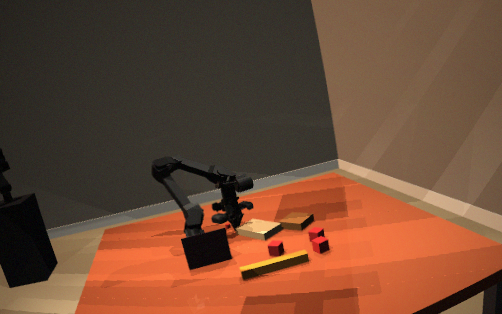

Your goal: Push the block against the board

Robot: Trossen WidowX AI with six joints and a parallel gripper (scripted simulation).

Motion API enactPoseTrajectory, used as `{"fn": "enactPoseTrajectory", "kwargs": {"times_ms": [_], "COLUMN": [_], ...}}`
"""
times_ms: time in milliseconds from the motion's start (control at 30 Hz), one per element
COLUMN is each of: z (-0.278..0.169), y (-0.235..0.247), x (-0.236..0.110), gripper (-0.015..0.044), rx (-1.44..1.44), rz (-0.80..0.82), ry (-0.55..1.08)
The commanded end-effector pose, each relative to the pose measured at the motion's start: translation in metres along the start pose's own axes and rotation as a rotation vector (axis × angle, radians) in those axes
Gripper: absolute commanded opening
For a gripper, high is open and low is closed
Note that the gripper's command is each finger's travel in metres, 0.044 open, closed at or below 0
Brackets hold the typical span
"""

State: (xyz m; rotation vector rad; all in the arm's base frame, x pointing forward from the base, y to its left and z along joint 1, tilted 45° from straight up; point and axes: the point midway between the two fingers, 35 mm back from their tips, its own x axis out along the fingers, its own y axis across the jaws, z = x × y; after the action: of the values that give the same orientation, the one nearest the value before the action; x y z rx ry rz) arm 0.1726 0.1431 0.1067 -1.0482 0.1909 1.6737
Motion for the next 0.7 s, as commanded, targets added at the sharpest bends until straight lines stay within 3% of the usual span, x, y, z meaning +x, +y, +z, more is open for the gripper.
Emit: {"fn": "enactPoseTrajectory", "kwargs": {"times_ms": [0, 667], "z": [-0.007, -0.04], "y": [-0.001, -0.004], "x": [0.0, 0.0], "gripper": [0.0, 0.0], "rx": [0.001, 0.001], "rz": [-0.001, 0.002], "ry": [0.003, 0.007]}}
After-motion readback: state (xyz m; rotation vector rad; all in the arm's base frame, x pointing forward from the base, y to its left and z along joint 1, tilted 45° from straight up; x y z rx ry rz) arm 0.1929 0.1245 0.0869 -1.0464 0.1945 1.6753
